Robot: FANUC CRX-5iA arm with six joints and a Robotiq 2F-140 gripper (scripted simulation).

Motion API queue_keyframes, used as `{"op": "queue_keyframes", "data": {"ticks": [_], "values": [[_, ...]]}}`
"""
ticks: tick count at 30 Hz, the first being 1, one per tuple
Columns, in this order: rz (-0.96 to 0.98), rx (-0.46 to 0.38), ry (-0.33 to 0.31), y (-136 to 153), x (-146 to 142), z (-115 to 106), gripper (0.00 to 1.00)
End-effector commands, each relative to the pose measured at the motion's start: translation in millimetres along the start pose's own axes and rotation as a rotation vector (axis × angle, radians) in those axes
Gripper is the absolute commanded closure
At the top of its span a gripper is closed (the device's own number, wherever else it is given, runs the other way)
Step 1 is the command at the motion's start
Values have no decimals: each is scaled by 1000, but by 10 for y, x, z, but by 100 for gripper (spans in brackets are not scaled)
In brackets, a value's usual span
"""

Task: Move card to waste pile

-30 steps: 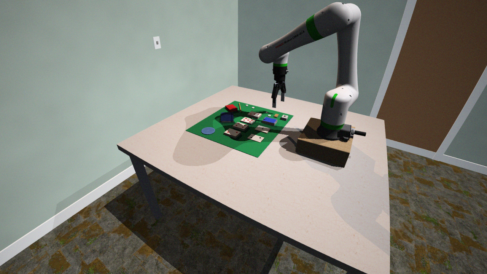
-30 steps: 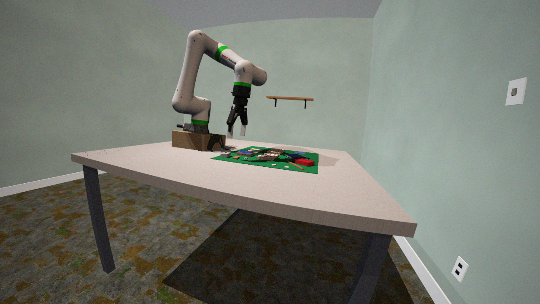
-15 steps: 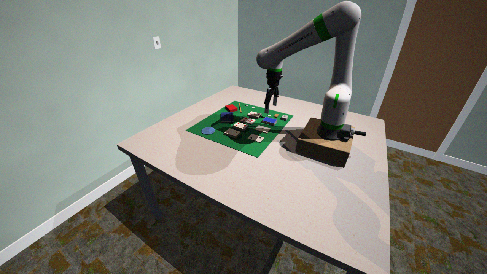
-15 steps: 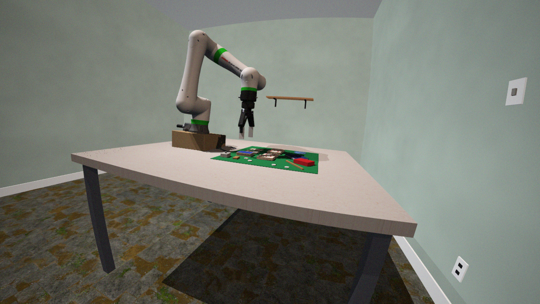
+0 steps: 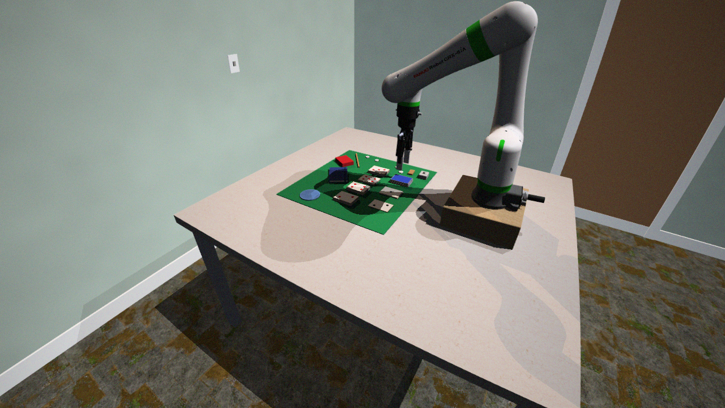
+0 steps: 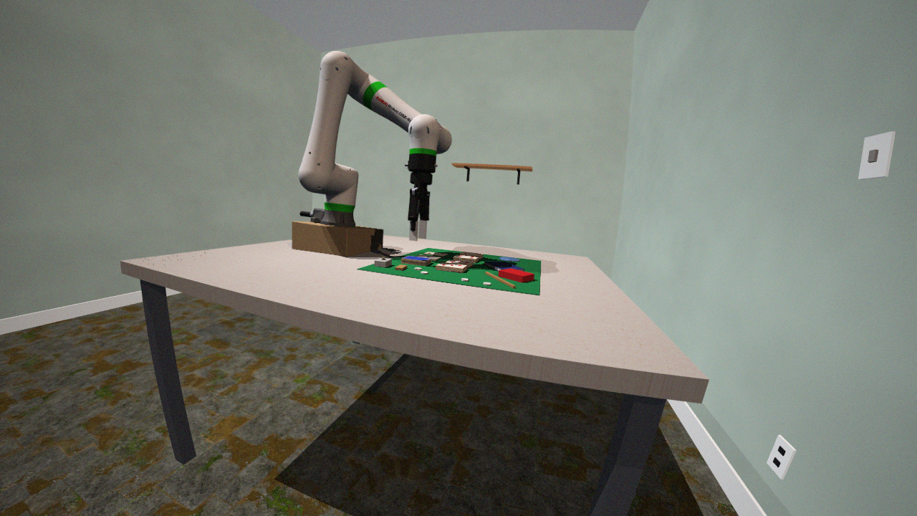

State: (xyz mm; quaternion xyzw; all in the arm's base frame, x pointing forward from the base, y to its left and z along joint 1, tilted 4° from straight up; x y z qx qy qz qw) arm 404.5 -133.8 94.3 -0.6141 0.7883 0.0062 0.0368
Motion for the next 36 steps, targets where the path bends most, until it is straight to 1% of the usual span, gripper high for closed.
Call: {"op": "queue_keyframes", "data": {"ticks": [1, 6, 13, 15, 27, 36], "values": [[0, 0, 1, -2, 0, 10, 50], [1, -3, 3, -5, 1, 63, 50], [1, -3, 3, -7, 7, 204, 50], [1, -3, 3, -7, 7, 204, 50], [1, -3, 3, -12, 18, 454, 50], [1, -3, 3, -13, 20, 521, 50]]}}
Point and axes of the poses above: the point where the finger pads meet when closed, its own z axis out along the fingers, its own x axis across the jaws, y = z × x, the point moved 7 cm from there along -z, back along the fingers, and after that the axes turned 12 degrees about z, right-handed, at the moved point
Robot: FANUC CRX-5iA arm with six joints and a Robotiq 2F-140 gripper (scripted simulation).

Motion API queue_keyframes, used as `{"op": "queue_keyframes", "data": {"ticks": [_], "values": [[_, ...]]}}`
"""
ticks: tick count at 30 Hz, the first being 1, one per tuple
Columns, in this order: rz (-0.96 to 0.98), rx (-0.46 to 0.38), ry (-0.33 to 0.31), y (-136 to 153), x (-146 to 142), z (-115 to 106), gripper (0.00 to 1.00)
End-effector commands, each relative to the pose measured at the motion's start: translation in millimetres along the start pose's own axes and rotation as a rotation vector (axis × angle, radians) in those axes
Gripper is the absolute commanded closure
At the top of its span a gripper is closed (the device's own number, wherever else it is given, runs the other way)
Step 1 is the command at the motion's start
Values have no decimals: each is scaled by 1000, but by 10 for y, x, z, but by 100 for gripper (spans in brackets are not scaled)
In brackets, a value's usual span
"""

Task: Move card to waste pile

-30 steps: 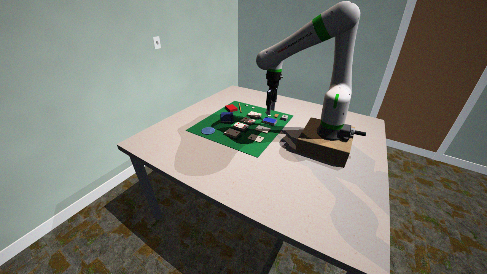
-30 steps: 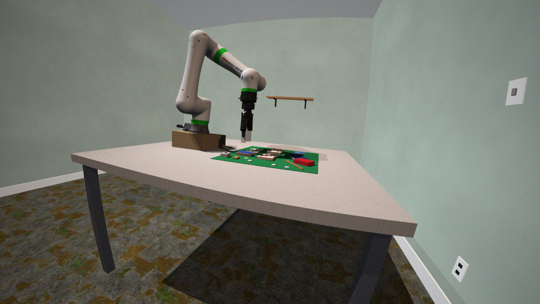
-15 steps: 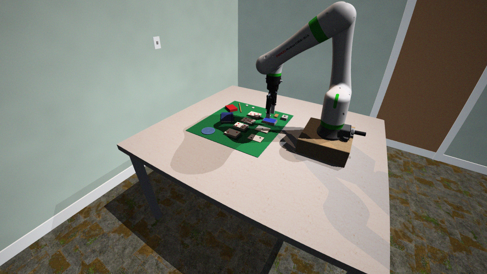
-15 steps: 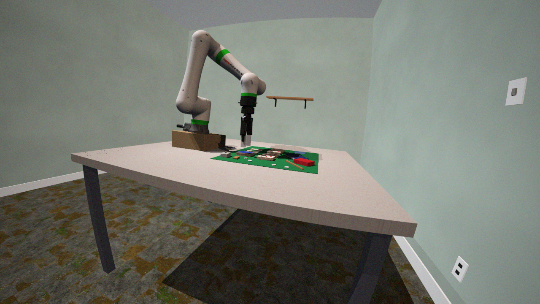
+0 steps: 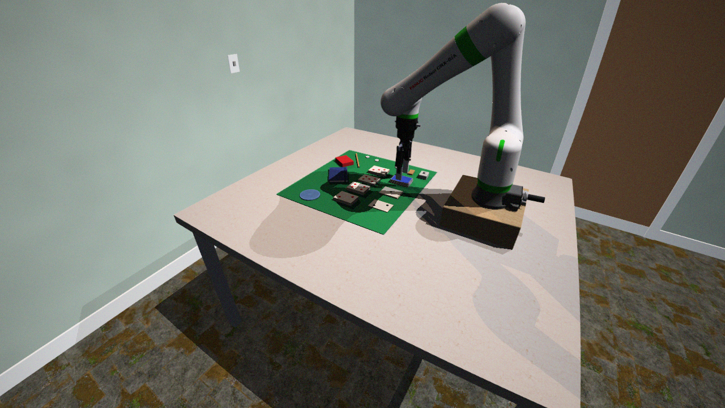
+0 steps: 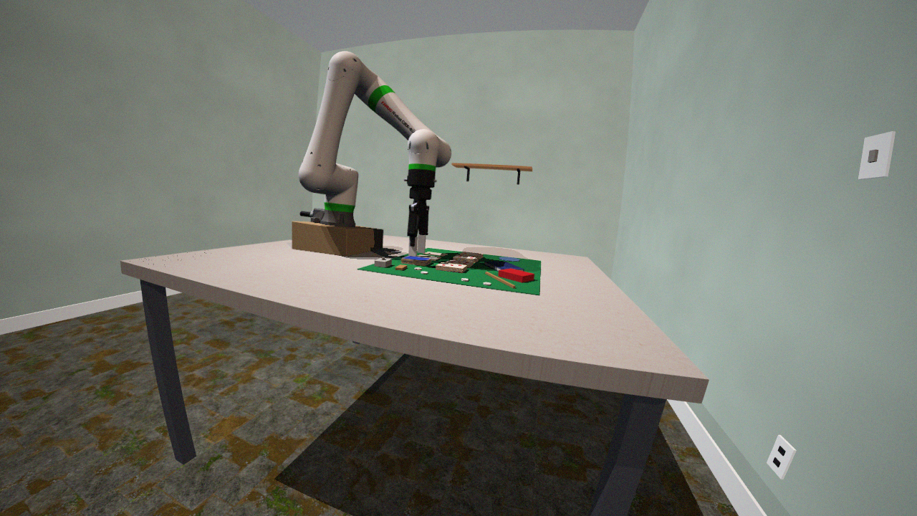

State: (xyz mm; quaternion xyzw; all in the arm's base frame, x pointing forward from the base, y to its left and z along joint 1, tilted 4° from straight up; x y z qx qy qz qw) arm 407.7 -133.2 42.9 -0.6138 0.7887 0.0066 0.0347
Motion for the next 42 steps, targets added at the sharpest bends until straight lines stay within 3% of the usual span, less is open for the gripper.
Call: {"op": "queue_keyframes", "data": {"ticks": [1, 16, 17, 36, 37, 42], "values": [[0, 0, 0, -2, 1, 11, 50], [0, 0, 0, -2, 1, 17, 50], [0, 0, 0, -2, 1, 17, 58], [0, 0, 0, -2, 1, 17, 58], [0, 0, 0, -2, 1, 17, 50], [0, 0, 0, -2, 1, 17, 50]]}}
Point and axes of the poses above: the point where the finger pads meet when closed, its own z axis out along the fingers, its own x axis across the jaws, y = z × x, the point moved 7 cm from there along -z, back along the fingers, and after that the axes turned 12 degrees about z, right-handed, at the moved point
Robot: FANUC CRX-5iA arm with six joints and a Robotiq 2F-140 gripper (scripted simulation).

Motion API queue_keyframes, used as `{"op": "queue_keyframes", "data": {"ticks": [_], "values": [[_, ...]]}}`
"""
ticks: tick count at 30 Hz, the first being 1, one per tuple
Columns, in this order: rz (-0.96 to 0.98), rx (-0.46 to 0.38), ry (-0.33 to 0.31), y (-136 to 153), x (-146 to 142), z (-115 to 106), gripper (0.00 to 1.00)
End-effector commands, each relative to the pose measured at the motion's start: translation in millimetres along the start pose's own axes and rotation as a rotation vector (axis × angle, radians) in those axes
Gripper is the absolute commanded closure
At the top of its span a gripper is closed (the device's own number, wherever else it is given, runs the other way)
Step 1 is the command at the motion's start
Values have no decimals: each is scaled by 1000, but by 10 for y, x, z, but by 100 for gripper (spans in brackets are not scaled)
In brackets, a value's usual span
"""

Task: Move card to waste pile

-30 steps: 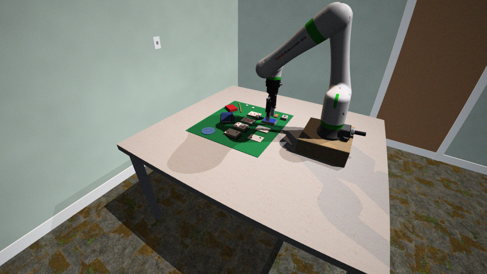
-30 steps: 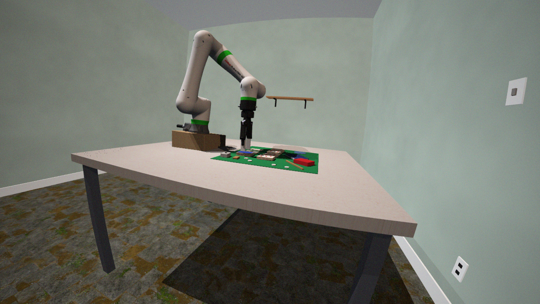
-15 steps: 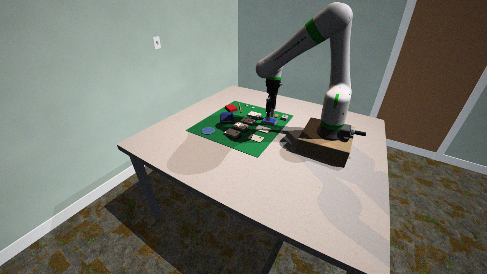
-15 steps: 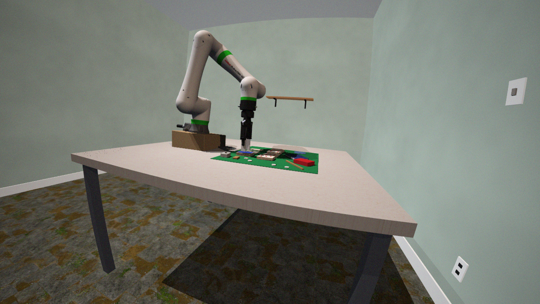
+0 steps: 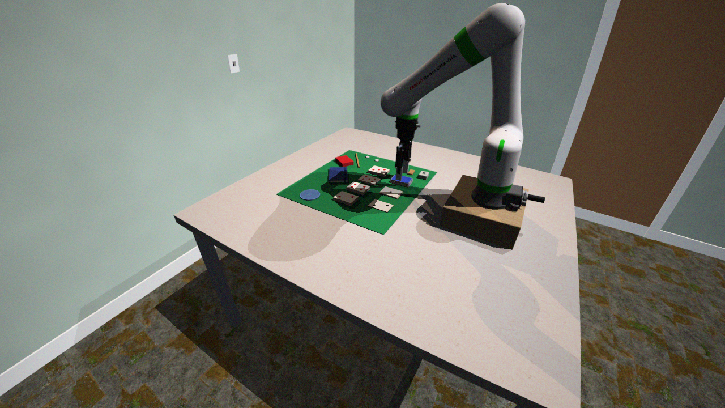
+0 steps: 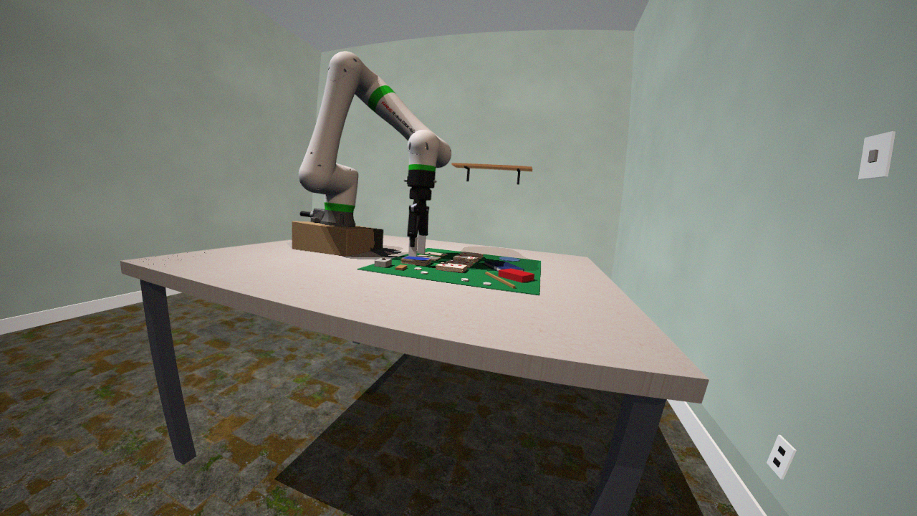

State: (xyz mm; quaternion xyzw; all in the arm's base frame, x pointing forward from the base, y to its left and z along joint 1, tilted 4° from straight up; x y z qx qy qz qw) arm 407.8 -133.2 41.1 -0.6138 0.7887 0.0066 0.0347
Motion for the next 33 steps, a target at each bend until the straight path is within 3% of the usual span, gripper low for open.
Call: {"op": "queue_keyframes", "data": {"ticks": [1, 33], "values": [[0, 0, 0, -2, 0, -1, 50], [0, 0, 0, -3, 1, 64, 50]]}}
Point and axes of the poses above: the point where the finger pads meet when closed, its own z axis out along the fingers, its own x axis across the jaws, y = z × x, the point moved 7 cm from there along -z, back along the fingers, and after that the axes turned 12 degrees about z, right-handed, at the moved point
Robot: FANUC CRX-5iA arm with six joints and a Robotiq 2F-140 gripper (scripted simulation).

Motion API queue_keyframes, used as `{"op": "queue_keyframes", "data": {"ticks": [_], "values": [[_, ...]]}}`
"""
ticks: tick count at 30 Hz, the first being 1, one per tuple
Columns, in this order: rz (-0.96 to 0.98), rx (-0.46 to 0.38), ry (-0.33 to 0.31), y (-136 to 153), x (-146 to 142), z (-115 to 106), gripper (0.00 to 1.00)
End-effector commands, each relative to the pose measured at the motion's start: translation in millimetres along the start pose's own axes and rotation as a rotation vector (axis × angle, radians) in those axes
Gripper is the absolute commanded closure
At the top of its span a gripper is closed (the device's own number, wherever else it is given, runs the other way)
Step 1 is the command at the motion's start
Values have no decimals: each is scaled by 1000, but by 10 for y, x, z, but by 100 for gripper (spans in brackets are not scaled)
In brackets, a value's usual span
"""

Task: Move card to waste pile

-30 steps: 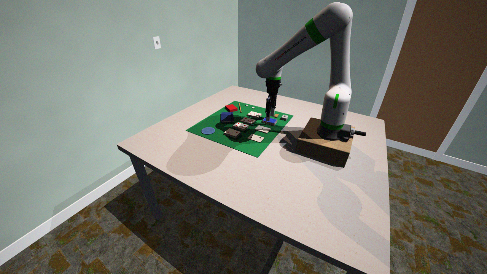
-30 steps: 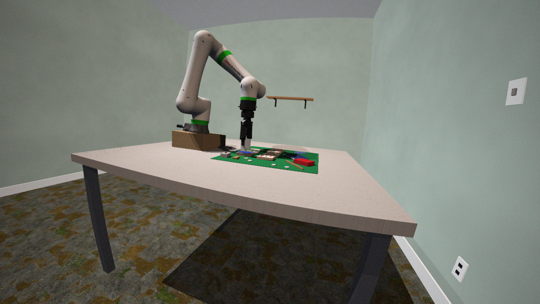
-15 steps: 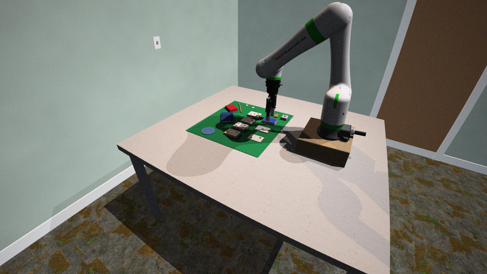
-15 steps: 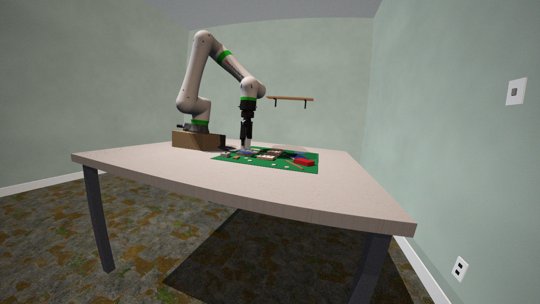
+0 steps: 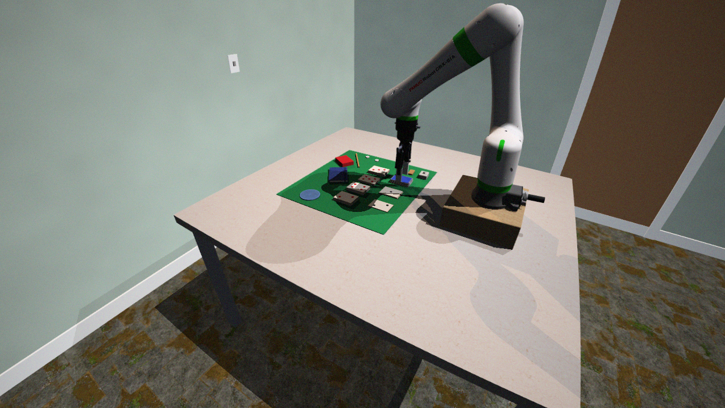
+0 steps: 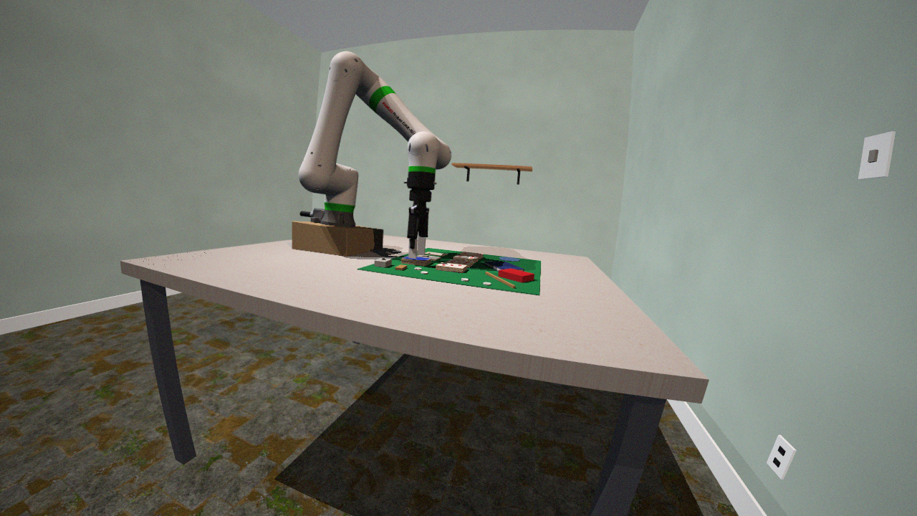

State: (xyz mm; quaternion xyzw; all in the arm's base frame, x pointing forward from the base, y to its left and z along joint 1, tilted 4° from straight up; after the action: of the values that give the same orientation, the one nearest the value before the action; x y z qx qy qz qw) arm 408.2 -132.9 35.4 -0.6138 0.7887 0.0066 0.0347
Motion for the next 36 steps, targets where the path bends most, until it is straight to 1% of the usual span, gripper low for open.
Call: {"op": "queue_keyframes", "data": {"ticks": [1, 36], "values": [[0, 0, 0, -2, 0, 12, 50], [0, 0, 0, -2, 1, 60, 50]]}}
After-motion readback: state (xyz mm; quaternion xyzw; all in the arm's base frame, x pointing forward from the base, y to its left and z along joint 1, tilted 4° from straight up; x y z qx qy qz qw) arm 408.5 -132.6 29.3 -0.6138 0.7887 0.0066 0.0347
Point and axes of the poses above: the point where the finger pads meet when closed, its own z axis out along the fingers, its own x axis across the jaws, y = z × x, the point moved 7 cm from there along -z, back along the fingers, and after that the axes turned 12 degrees about z, right-handed, at the moved point
